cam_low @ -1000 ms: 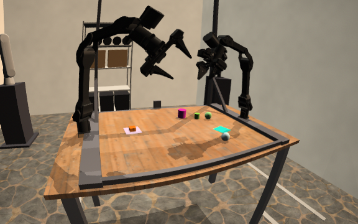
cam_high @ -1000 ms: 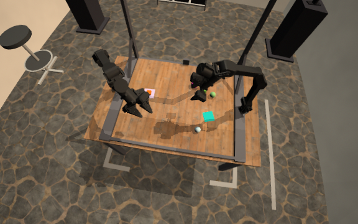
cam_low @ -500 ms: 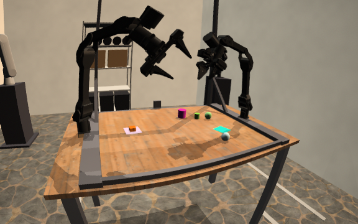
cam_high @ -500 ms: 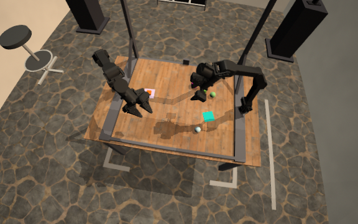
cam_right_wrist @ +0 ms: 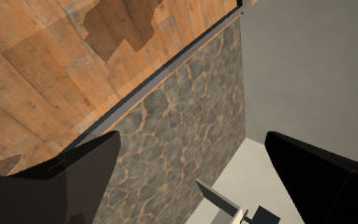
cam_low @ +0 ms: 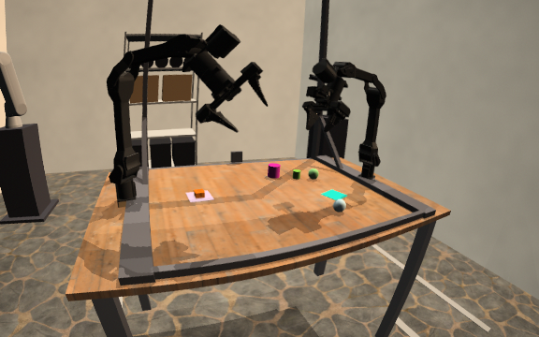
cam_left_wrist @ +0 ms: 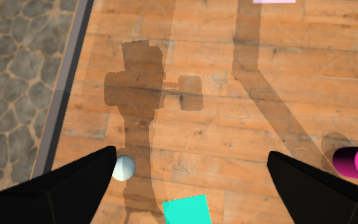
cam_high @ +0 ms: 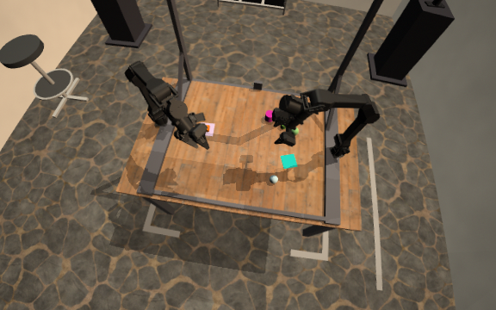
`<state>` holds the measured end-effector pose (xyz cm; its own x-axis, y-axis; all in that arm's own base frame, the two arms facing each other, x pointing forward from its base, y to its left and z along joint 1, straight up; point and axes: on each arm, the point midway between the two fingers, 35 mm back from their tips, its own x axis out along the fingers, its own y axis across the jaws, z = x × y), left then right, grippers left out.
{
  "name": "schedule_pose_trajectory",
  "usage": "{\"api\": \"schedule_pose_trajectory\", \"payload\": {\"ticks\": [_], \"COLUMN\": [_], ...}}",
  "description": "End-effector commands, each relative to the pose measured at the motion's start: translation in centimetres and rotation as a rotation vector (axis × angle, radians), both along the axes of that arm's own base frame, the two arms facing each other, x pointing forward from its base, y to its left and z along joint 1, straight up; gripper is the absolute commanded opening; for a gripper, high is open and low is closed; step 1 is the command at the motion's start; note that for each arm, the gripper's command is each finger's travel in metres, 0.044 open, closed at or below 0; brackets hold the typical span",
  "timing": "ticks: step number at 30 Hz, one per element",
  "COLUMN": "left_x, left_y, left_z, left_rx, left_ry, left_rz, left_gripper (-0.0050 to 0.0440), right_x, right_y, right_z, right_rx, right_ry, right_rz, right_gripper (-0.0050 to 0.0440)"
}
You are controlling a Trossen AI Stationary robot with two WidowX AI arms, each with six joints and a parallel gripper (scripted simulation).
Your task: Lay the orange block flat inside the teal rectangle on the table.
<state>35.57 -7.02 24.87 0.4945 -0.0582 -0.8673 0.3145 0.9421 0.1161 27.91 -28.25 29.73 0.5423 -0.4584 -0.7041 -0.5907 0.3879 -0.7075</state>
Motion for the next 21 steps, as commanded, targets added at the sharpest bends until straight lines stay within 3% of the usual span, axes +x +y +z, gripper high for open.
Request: {"api": "schedule_pose_trajectory", "payload": {"ticks": [1, 11, 21], "left_x": [-1.3, -6.6, -9.5], "left_y": [0.6, 2.3, 3.3], "left_z": [-0.4, -5.9, -8.8], "left_rx": [-0.011, -0.049, -0.064], "left_ry": [-0.018, 0.059, 0.102], "left_rz": [0.029, 0.121, 0.171], "left_gripper": [0.044, 0.044, 0.044], "right_x": [-0.6, -2.6, -4.0], "right_y": [2.2, 11.8, 17.9], "right_z": [-0.1, -6.9, -11.2], "right_rx": [0.032, 0.373, 0.64], "right_ry": [-0.031, -0.022, -0.054], "right_rz": [-0.075, -0.362, -0.61], "right_gripper": [0.044, 0.044, 0.044]}}
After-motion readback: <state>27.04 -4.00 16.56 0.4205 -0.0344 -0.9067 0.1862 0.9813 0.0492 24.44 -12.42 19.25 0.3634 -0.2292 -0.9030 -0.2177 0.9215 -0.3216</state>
